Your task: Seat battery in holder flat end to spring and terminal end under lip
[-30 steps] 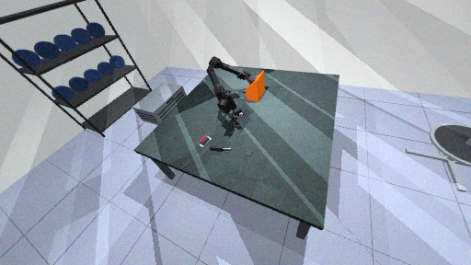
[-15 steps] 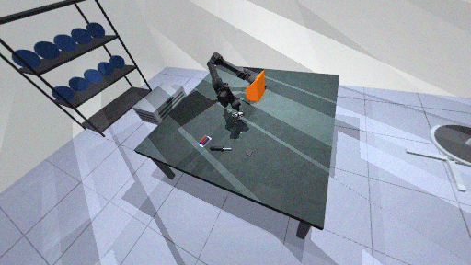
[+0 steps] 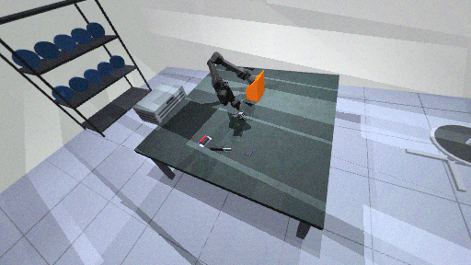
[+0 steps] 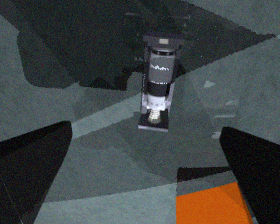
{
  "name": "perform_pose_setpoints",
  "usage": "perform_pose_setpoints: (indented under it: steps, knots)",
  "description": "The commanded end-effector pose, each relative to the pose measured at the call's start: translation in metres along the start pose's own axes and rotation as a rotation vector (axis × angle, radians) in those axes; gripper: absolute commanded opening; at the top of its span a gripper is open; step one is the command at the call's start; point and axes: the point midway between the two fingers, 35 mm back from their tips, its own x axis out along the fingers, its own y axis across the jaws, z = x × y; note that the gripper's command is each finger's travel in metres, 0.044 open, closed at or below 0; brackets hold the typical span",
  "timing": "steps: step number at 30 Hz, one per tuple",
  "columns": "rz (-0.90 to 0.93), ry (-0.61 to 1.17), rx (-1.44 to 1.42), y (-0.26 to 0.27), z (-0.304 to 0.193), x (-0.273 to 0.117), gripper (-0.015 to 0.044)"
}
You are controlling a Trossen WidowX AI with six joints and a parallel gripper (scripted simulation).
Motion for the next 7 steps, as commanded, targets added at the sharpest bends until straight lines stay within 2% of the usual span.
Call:
perform_pose_setpoints:
  steps: [1, 7]
  knots:
    - [0.004, 0.003, 0.004, 0.0003, -0.0005, -0.0009, 0.0440]
    - [0.004, 0.003, 0.004, 0.0003, -0.0005, -0.0009, 0.0440]
